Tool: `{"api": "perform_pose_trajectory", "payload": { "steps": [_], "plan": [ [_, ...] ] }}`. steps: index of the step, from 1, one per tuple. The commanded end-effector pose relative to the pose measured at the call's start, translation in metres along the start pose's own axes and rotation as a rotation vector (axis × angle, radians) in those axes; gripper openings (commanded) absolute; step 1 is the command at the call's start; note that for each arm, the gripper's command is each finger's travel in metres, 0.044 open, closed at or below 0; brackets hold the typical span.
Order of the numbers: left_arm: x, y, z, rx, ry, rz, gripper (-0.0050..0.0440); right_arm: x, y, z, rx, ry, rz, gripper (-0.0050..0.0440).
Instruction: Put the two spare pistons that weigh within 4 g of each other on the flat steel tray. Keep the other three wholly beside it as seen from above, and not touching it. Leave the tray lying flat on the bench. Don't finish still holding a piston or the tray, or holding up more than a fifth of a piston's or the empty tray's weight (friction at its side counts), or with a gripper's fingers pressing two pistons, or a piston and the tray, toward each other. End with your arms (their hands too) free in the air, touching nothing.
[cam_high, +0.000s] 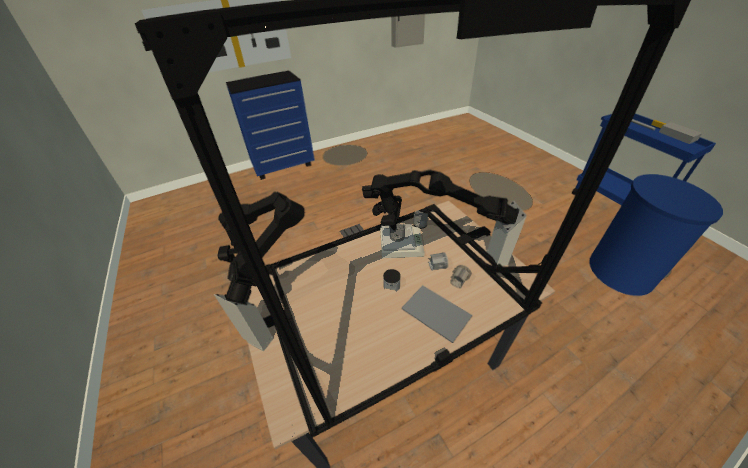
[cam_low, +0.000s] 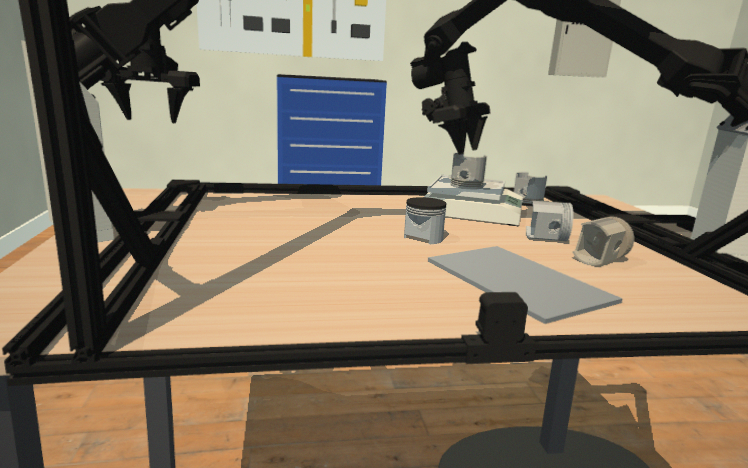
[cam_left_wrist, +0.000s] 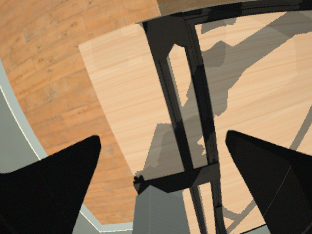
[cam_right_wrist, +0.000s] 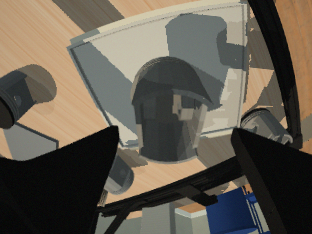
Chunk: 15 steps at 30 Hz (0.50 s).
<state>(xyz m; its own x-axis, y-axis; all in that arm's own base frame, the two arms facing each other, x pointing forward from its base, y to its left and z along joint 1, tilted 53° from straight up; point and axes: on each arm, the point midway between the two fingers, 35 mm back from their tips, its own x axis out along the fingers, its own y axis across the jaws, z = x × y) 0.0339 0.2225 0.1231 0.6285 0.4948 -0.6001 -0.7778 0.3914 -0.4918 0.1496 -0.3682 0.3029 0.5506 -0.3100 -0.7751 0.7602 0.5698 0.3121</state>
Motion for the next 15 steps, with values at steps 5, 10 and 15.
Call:
{"api": "perform_pose_trajectory", "payload": {
  "steps": [5,10,15],
  "plan": [
    [0.0,0.0,0.0,0.0,-0.001,-0.002,0.044,-0.012,0.001,0.001,-0.007,-0.006,0.005,0.0378],
    [0.0,0.0,0.0,0.0,-0.001,-0.002,0.044,-0.021,0.001,0.001,-0.007,-0.006,0.005,0.0378],
    [0.0,0.0,0.0,0.0,-0.001,-0.002,0.044,-0.038,0.001,-0.003,-0.007,-0.006,0.005,0.0378]
  ]
}}
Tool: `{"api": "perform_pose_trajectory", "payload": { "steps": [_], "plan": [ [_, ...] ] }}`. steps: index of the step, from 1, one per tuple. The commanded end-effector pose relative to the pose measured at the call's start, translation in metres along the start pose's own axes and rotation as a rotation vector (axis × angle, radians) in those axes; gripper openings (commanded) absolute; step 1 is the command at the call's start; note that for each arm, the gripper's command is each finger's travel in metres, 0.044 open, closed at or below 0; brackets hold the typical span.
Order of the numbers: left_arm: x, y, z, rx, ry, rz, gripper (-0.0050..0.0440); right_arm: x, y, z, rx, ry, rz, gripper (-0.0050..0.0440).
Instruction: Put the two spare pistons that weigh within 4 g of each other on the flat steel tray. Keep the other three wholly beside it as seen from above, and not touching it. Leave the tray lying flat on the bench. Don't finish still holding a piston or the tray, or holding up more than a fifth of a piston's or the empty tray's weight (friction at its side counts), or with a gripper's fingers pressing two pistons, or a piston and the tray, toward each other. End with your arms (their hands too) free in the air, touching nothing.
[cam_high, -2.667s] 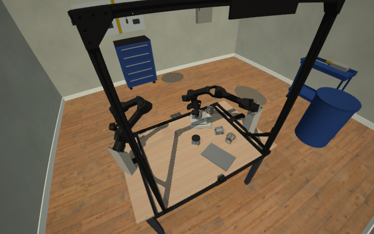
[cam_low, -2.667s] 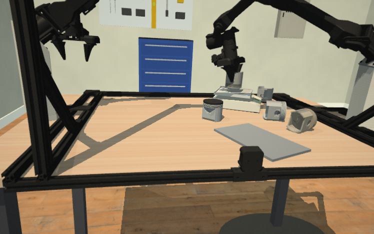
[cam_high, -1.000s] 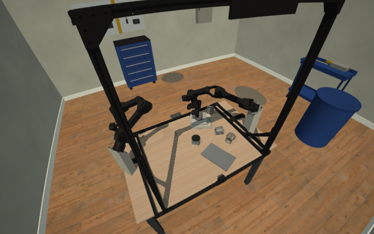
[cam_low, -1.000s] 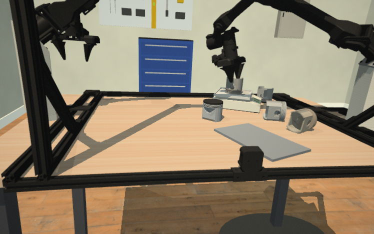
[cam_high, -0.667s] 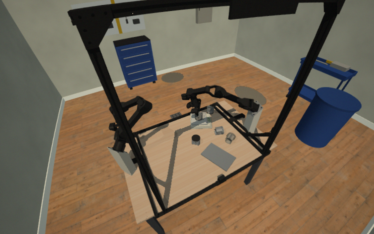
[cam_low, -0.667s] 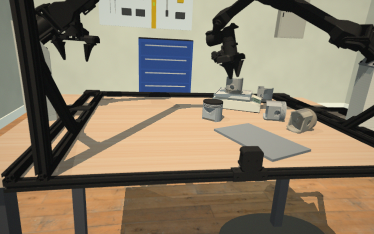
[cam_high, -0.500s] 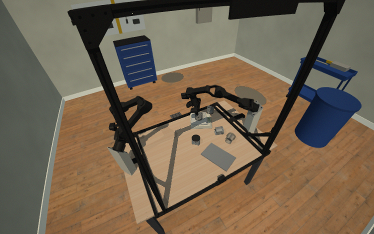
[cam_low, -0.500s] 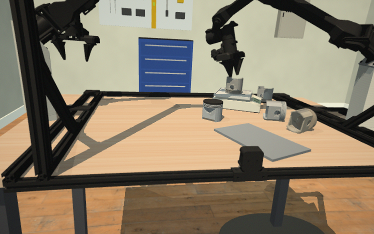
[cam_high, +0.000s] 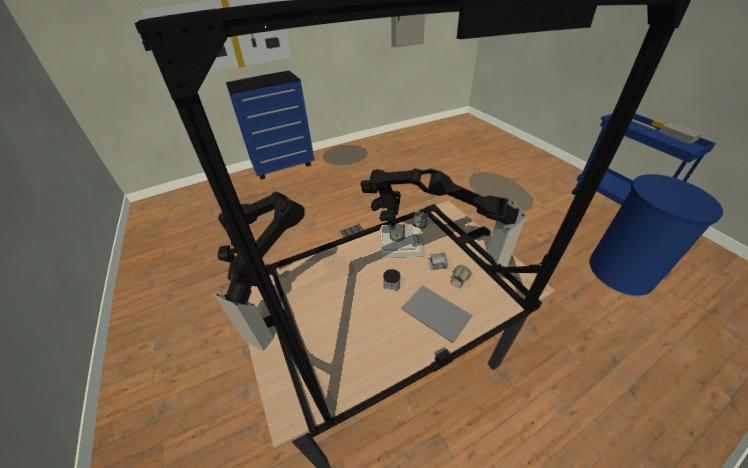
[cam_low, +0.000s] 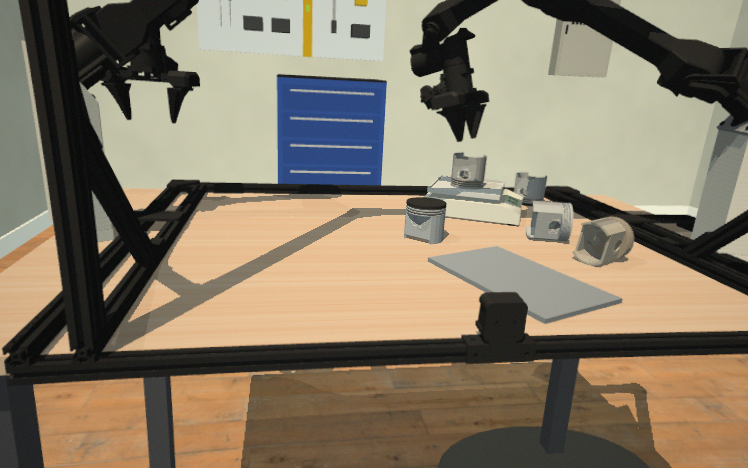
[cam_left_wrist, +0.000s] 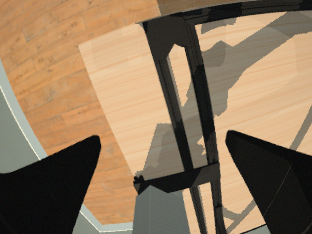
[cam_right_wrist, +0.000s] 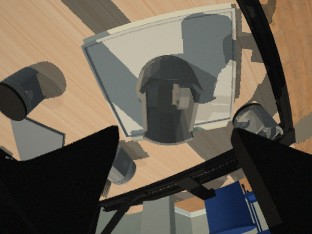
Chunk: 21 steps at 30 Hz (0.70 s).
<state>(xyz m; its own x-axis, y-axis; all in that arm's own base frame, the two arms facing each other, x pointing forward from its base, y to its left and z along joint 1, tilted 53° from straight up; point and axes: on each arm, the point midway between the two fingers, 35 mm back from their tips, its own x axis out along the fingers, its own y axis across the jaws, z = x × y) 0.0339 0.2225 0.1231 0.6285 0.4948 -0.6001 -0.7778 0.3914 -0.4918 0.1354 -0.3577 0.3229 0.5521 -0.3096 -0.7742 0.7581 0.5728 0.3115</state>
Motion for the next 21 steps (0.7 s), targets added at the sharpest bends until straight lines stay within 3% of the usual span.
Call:
{"api": "perform_pose_trajectory", "payload": {
  "steps": [1,5,15,21],
  "plan": [
    [0.0,0.0,0.0,0.0,-0.001,-0.002,0.044,-0.014,-0.001,-0.002,-0.004,-0.006,0.004,0.0378],
    [0.0,0.0,0.0,0.0,-0.001,-0.002,0.044,-0.014,0.0,-0.002,-0.005,-0.008,0.006,0.0378],
    [0.0,0.0,0.0,0.0,-0.001,-0.002,0.044,-0.014,0.0,-0.002,0.0,-0.275,0.009,0.0378],
    [0.0,0.0,0.0,0.0,-0.001,-0.002,0.044,-0.01,0.001,-0.017,0.002,-0.283,0.01,0.0378]
  ]
}}
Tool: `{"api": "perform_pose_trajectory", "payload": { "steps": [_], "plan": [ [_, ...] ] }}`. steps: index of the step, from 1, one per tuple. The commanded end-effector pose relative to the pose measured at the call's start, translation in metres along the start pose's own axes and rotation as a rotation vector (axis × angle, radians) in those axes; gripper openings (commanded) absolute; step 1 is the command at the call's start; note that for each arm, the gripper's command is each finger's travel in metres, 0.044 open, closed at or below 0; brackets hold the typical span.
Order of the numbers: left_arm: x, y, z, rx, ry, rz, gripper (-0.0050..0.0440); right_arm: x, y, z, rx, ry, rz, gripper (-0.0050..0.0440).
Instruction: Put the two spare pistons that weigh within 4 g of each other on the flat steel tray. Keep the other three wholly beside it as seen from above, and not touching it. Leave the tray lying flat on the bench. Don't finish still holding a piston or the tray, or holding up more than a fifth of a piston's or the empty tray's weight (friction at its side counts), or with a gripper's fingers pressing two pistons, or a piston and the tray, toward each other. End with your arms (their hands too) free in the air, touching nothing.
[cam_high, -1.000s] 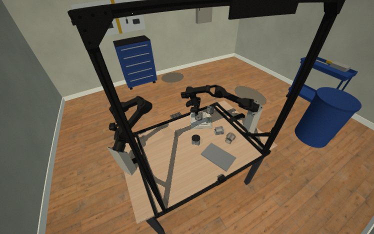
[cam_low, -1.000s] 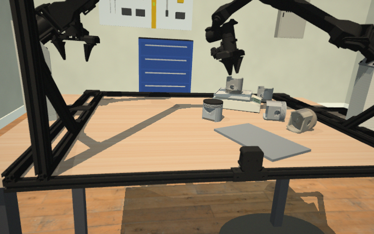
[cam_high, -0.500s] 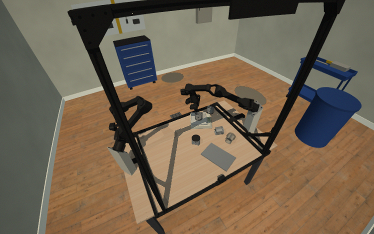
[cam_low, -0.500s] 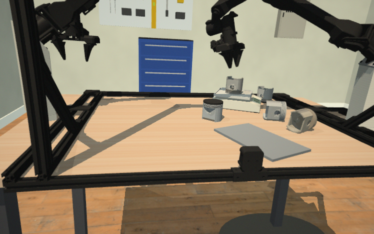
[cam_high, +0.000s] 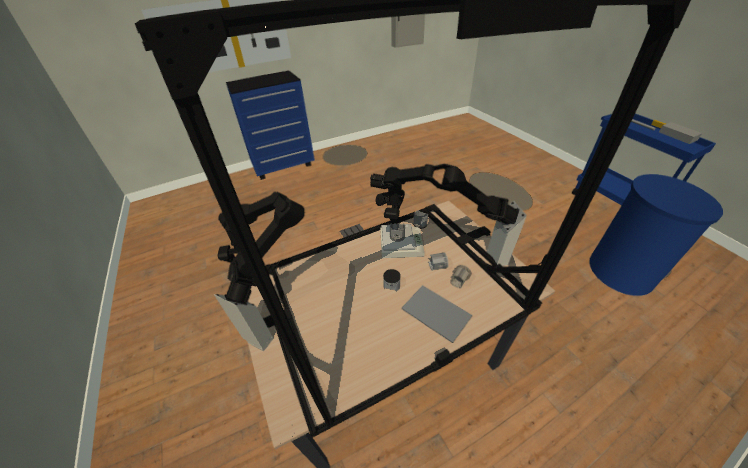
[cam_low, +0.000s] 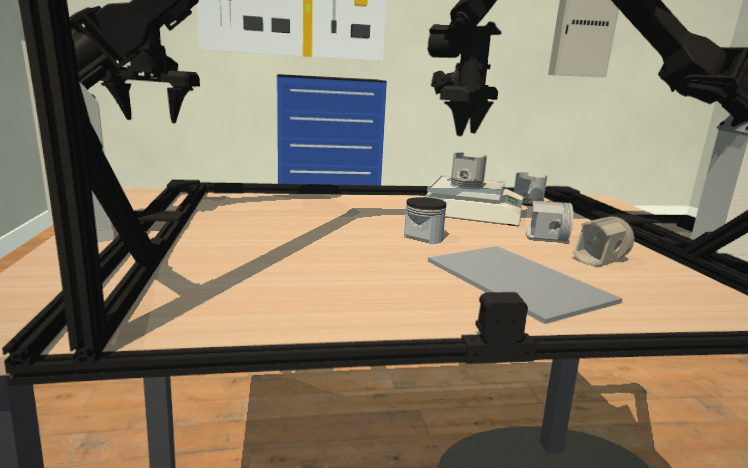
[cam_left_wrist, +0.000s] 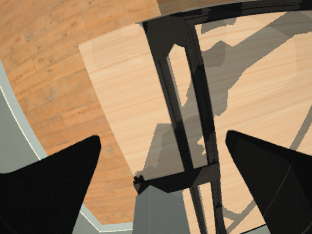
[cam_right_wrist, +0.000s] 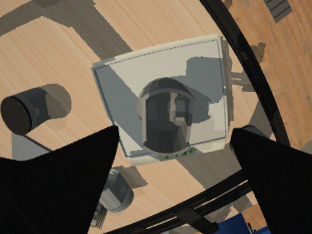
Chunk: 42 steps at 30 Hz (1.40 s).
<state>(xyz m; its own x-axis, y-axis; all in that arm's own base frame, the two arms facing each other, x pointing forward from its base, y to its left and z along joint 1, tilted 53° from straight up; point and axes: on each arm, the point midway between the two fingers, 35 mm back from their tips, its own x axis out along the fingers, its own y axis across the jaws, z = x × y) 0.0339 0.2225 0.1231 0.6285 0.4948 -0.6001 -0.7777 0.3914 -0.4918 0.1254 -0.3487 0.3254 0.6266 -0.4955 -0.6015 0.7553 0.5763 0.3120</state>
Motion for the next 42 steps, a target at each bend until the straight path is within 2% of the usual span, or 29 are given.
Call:
{"api": "perform_pose_trajectory", "payload": {
  "steps": [1,14,16,31,33,42],
  "plan": [
    [0.0,0.0,0.0,0.0,-0.001,-0.002,0.044,-0.002,0.002,-0.013,0.005,-0.018,0.005,0.0378],
    [0.0,0.0,0.0,0.0,-0.001,-0.002,0.044,-0.002,0.003,-0.078,0.005,-0.018,0.005,0.0378],
    [0.0,0.0,0.0,0.0,-0.001,-0.002,0.044,-0.002,0.003,-0.078,0.005,-0.018,0.005,0.0378],
    [0.0,0.0,0.0,0.0,-0.001,-0.002,0.044,-0.002,0.003,-0.153,0.005,-0.018,0.005,0.0378],
    [0.0,0.0,0.0,0.0,-0.001,-0.002,0.044,-0.002,0.003,-0.153,0.005,-0.018,0.005,0.0378],
    [0.0,0.0,0.0,0.0,-0.001,-0.002,0.044,-0.002,0.003,-0.198,0.005,-0.018,0.005,0.0378]
  ]
}}
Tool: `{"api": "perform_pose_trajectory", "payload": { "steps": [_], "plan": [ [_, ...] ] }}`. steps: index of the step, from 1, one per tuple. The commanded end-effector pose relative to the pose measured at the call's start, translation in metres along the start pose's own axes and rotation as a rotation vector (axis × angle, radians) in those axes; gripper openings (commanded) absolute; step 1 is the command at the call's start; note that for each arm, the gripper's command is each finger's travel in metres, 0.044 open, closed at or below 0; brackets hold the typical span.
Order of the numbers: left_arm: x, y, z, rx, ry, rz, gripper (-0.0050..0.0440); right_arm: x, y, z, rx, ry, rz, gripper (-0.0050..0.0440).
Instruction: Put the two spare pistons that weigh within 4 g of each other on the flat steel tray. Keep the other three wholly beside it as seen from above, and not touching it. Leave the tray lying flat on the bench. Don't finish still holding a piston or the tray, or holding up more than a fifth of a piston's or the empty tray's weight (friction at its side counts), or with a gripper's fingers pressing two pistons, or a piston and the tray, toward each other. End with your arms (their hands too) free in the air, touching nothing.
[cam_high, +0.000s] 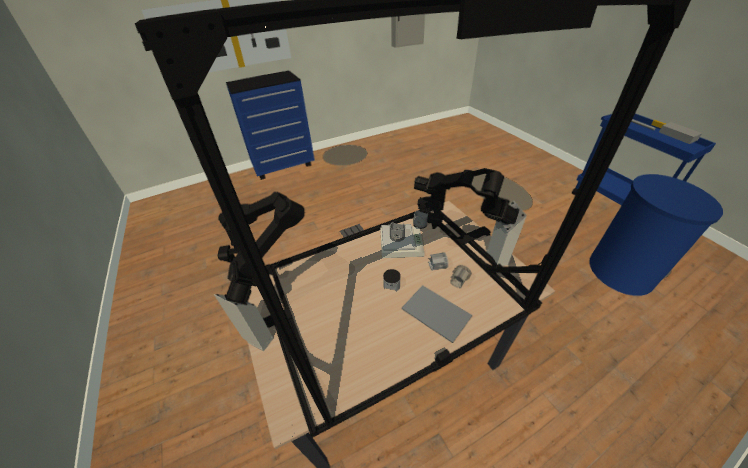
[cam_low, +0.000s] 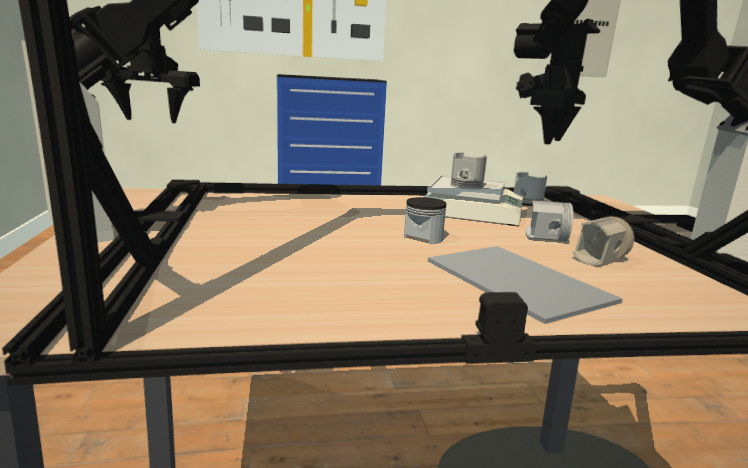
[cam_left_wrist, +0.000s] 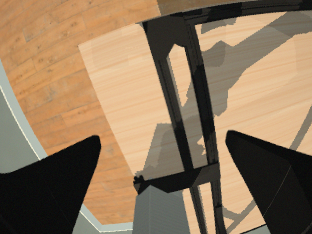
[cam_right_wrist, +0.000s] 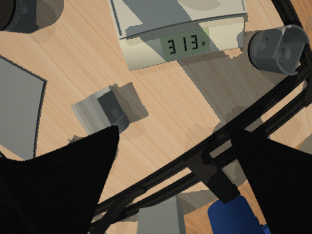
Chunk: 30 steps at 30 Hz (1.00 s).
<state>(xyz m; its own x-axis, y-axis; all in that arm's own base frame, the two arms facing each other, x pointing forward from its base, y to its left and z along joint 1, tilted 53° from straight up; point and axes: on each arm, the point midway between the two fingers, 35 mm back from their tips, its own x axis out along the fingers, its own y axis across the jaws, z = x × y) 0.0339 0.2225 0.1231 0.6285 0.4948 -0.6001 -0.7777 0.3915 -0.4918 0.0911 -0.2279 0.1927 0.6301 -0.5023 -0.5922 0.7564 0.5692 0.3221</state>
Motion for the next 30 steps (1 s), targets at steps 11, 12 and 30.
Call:
{"api": "perform_pose_trajectory", "payload": {
  "steps": [11,12,30],
  "plan": [
    [0.0,0.0,0.0,0.0,-0.001,-0.002,0.044,0.018,-0.016,0.008,-0.112,-0.156,0.024,0.0378],
    [0.0,0.0,0.0,0.0,-0.001,-0.002,0.044,0.021,-0.018,0.012,-0.127,-0.178,0.026,0.0378],
    [0.0,0.0,0.0,0.0,-0.001,-0.002,0.044,0.048,-0.041,0.044,-0.258,-0.369,0.058,0.0378]
  ]
}}
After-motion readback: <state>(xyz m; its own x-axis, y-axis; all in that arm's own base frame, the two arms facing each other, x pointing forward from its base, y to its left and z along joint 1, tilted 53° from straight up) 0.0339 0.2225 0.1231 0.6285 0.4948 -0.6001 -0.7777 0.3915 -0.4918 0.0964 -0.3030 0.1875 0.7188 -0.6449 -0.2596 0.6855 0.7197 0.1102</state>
